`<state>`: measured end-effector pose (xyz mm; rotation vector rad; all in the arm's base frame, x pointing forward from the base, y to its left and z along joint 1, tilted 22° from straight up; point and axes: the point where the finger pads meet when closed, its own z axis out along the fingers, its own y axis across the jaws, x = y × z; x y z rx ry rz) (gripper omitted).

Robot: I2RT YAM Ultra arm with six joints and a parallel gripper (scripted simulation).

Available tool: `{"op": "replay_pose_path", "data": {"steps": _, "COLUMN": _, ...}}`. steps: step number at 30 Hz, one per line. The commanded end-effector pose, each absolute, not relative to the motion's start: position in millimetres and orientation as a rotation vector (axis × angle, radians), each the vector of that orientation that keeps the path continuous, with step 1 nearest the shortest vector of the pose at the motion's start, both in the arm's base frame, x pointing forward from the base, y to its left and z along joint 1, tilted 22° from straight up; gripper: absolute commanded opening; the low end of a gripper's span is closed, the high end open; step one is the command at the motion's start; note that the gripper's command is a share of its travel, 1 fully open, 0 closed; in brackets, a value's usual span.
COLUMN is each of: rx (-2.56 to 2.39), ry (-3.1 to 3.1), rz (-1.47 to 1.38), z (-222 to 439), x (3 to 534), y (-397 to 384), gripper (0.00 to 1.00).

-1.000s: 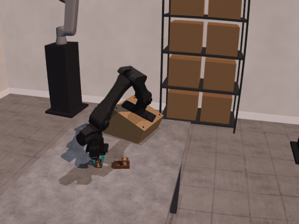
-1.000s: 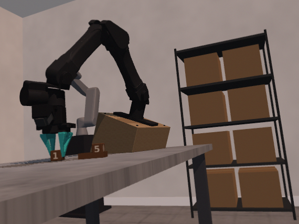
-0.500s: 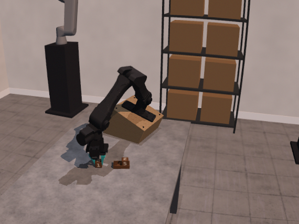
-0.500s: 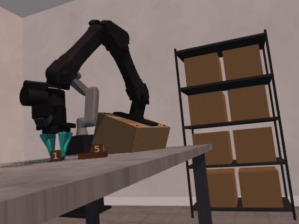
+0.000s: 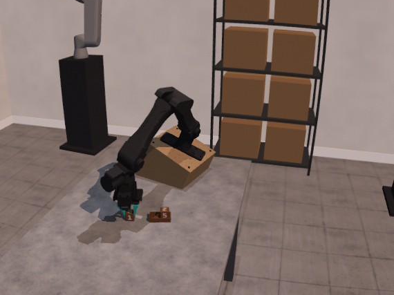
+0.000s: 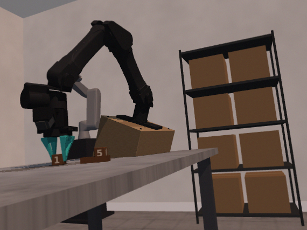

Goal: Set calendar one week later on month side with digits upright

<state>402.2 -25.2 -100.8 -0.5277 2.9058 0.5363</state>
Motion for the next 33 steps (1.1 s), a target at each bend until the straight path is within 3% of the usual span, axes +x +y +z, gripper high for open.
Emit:
{"op": "replay_pose_path", "data": {"steps": 1, "rx": -0.524, "ry": 2.889, "rz": 0.527, "z": -97.1, "x": 406.8, "y": -27.1, "gripper": 0.27}}
{"op": "replay_pose_path", "data": {"steps": 25, "rx": -0.524, "ry": 2.889, "rz": 0.527, "z": -97.1, "x": 406.8, "y": -27.1, "gripper": 0.27}}
{"op": "replay_pose_path", "data": {"steps": 33, "rx": -0.524, "ry": 2.889, "rz": 0.527, "z": -97.1, "x": 406.8, "y": -27.1, "gripper": 0.39}}
